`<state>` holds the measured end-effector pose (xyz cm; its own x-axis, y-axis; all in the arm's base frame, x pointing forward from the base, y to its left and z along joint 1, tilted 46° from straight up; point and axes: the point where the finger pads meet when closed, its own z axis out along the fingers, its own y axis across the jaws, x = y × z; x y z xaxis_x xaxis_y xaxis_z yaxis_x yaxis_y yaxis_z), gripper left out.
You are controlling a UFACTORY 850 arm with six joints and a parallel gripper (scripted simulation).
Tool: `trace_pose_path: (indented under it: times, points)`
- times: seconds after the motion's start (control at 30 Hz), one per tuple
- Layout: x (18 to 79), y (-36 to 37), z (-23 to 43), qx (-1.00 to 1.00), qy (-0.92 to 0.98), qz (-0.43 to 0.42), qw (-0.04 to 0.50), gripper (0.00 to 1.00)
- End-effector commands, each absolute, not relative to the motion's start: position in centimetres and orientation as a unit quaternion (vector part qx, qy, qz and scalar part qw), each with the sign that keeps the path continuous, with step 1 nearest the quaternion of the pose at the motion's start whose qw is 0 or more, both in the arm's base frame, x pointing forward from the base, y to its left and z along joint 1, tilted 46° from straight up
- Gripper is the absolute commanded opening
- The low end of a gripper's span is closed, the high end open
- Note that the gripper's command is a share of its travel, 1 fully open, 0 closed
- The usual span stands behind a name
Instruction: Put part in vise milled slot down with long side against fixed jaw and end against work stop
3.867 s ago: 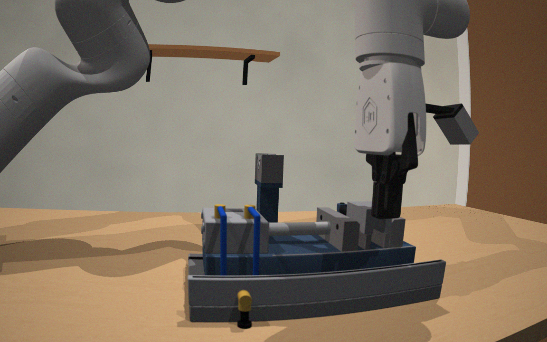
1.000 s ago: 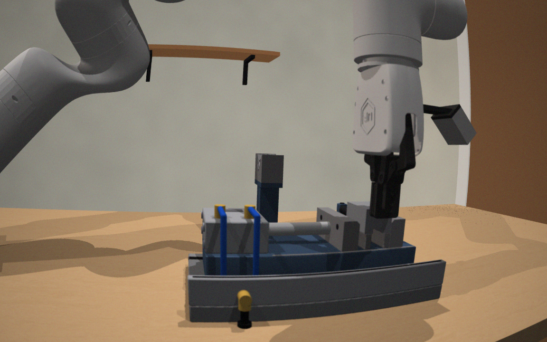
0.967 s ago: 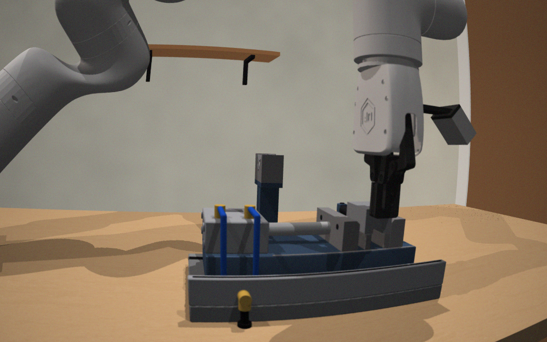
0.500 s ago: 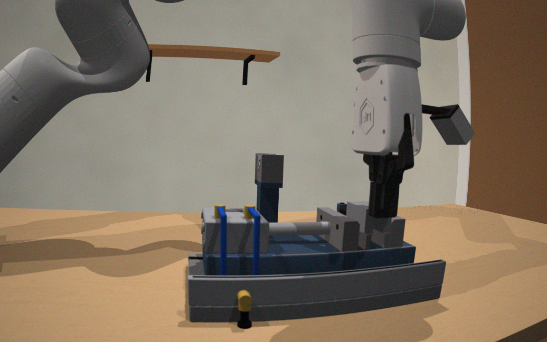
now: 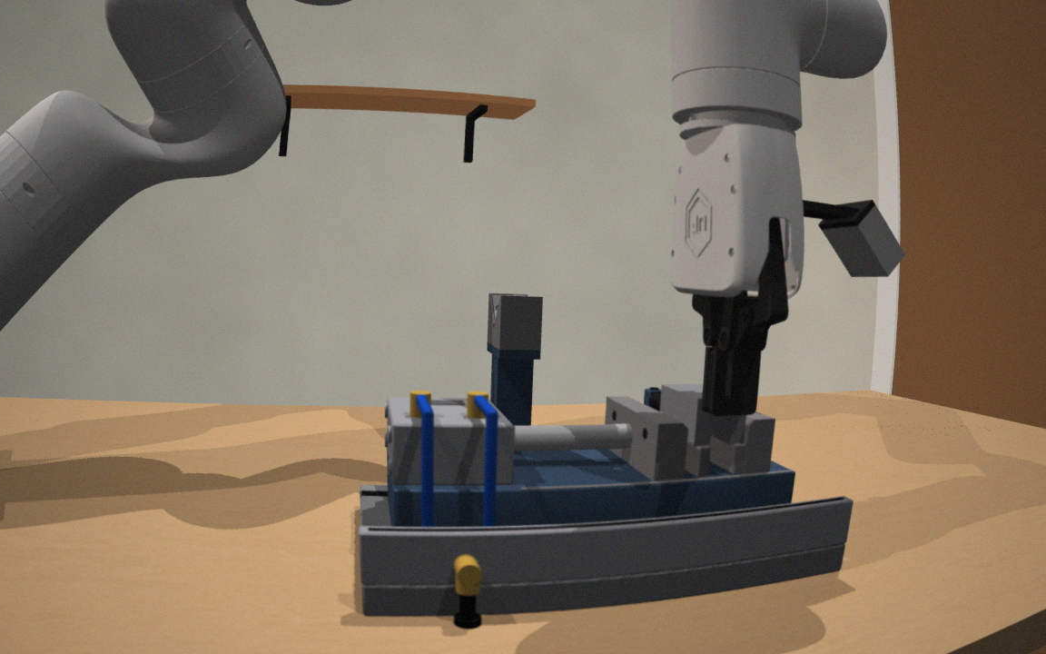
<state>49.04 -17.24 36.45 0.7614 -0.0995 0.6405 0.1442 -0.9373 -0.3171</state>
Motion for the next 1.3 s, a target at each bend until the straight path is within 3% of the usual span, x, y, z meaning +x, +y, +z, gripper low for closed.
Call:
trace_pose_path:
  times: [0.0, 1.27]
  points:
    - [49.04, -17.13, 36.57, -0.922, -0.012, -0.346, 0.176, 0.00]
    - [48.89, -16.19, 36.89, -0.922, -0.012, -0.346, 0.176, 0.00]
